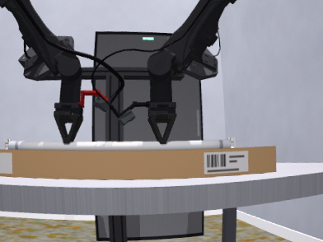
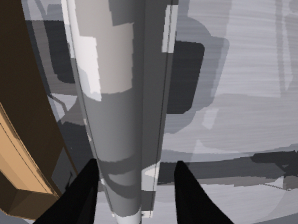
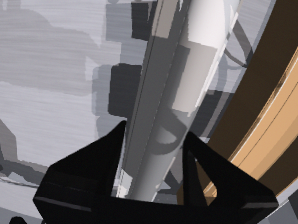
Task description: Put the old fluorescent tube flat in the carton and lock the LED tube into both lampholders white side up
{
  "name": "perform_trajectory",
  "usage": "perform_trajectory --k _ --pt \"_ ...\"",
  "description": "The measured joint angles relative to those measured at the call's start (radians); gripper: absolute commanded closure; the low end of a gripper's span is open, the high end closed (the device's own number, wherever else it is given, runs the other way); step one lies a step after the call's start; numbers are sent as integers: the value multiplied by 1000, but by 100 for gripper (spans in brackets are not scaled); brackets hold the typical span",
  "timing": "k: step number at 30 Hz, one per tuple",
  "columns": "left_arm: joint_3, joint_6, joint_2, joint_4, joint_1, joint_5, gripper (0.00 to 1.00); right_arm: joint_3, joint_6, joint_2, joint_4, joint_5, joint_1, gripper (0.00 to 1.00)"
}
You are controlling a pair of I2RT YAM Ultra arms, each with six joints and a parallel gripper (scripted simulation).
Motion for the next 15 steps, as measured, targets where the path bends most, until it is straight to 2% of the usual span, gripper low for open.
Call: perform_trajectory --k 15 --pt "-75 -54 -129 -84 -76 -44 51 -71 70 -113 -93 50 83 51"
